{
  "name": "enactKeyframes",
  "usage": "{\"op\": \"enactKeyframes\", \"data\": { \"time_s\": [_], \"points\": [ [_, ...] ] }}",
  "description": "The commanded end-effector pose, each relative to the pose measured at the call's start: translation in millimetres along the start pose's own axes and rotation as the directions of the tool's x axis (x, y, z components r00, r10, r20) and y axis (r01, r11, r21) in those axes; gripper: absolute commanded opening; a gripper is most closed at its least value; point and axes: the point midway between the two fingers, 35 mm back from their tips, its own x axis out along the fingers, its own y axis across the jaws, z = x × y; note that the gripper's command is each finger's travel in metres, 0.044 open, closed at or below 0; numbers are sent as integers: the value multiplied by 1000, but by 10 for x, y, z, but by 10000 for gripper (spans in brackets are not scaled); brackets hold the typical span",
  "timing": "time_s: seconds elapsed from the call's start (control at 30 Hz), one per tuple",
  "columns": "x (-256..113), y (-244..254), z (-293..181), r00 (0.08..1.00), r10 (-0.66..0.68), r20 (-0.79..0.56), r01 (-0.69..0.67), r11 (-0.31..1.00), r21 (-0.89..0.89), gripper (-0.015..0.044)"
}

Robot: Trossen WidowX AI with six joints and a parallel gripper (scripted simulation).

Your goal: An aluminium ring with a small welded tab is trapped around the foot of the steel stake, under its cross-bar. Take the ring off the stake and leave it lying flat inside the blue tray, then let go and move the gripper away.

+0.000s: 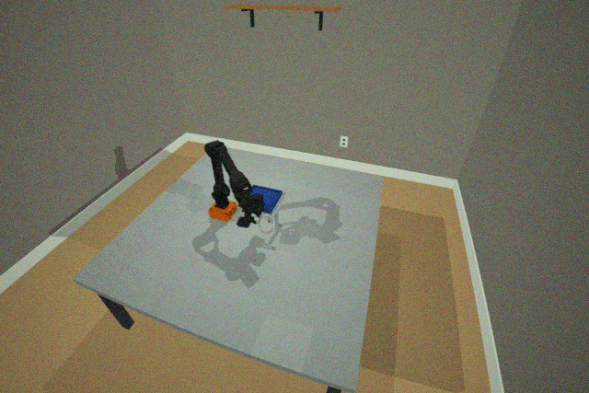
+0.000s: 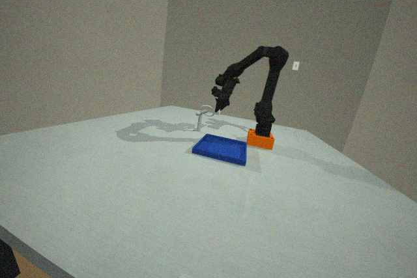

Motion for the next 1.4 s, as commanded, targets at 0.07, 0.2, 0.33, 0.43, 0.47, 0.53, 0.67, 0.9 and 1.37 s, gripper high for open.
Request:
{"op": "enactKeyframes", "data": {
  "time_s": [0.07, 0.2, 0.33, 0.43, 0.47, 0.53, 0.67, 0.9, 1.37],
  "points": [
    [-12, -43, 11, 1000, 6, 3, -6, 1000, -1, 0],
    [-19, -74, 12, 1000, 5, 3, -5, 1000, -1, 0],
    [-56, -68, 26, 1000, 5, 3, -5, 1000, -1, 0],
    [-101, -61, 43, 1000, 5, 3, -5, 1000, -1, 0],
    [-116, -58, 48, 1000, 5, 3, -5, 1000, -1, 0],
    [-146, -53, 59, 1000, 5, 3, -5, 1000, -1, 0],
    [-206, -41, 79, 1000, 5, 3, -5, 1000, -1, 0],
    [-313, -19, 111, 1000, 5, 3, -5, 1000, -1, 0],
    [-530, 35, 162, 1000, 5, 3, -5, 1000, -1, 0]
  ]
}}
